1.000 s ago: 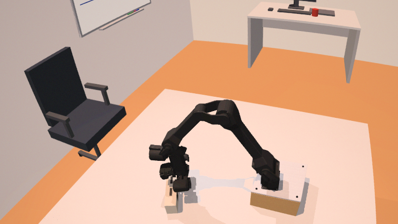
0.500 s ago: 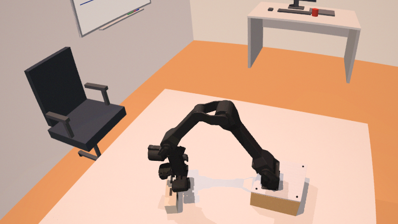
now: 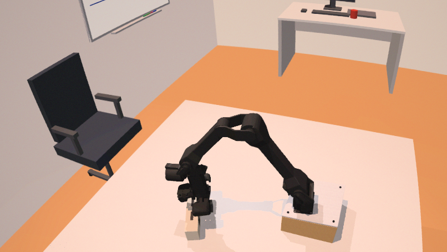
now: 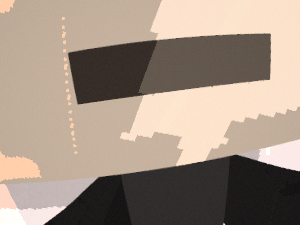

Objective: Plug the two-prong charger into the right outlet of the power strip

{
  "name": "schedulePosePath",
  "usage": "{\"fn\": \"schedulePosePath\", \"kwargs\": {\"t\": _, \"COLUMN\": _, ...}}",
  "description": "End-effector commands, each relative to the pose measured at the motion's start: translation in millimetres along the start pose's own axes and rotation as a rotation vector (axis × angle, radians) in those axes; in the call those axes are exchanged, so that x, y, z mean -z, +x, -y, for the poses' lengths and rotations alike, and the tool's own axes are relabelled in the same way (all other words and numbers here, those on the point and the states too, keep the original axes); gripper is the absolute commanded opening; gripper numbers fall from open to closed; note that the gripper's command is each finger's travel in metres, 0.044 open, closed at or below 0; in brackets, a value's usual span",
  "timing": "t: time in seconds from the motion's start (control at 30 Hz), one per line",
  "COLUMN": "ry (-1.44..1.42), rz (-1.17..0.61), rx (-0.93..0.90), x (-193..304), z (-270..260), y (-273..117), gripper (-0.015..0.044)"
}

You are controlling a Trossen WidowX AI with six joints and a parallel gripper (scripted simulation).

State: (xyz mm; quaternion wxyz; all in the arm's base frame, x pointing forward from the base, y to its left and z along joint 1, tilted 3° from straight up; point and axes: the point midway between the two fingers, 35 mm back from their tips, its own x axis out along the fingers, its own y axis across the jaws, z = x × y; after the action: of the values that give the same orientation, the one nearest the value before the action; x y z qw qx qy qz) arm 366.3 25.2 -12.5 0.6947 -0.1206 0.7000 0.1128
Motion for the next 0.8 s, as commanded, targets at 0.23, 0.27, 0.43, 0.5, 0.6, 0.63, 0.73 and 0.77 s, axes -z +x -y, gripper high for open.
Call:
{"fn": "schedulePosePath", "kwargs": {"t": 0.23, "ry": 0.000, "rz": 0.033, "rx": 0.002, "x": -8.5, "z": -0.1, "y": -1.0, "gripper": 0.0000}}
{"fn": "schedulePosePath", "kwargs": {"t": 0.27, "ry": 0.000, "rz": 0.033, "rx": 0.002, "x": -8.4, "z": -0.1, "y": -1.0, "gripper": 0.0000}}
{"fn": "schedulePosePath", "kwargs": {"t": 0.43, "ry": 0.000, "rz": 0.033, "rx": 0.002, "x": -7.7, "z": -0.1, "y": -1.1, "gripper": 0.0000}}
{"fn": "schedulePosePath", "kwargs": {"t": 0.5, "ry": 0.000, "rz": 0.033, "rx": 0.002, "x": -7.5, "z": -0.1, "y": -1.1, "gripper": 0.0000}}
{"fn": "schedulePosePath", "kwargs": {"t": 0.6, "ry": 0.000, "rz": 0.033, "rx": 0.002, "x": -7.1, "z": -0.1, "y": -1.3, "gripper": 0.0000}}
{"fn": "schedulePosePath", "kwargs": {"t": 0.63, "ry": 0.000, "rz": 0.003, "rx": 0.001, "x": 0.3, "z": -0.1, "y": 0.6, "gripper": 0.0000}}
{"fn": "schedulePosePath", "kwargs": {"t": 0.73, "ry": 0.000, "rz": 0.003, "rx": 0.001, "x": 0.3, "z": -0.1, "y": 0.6, "gripper": 0.0000}}
{"fn": "schedulePosePath", "kwargs": {"t": 0.77, "ry": 0.000, "rz": 0.003, "rx": 0.001, "x": 0.3, "z": -0.1, "y": 0.6, "gripper": 0.0000}}
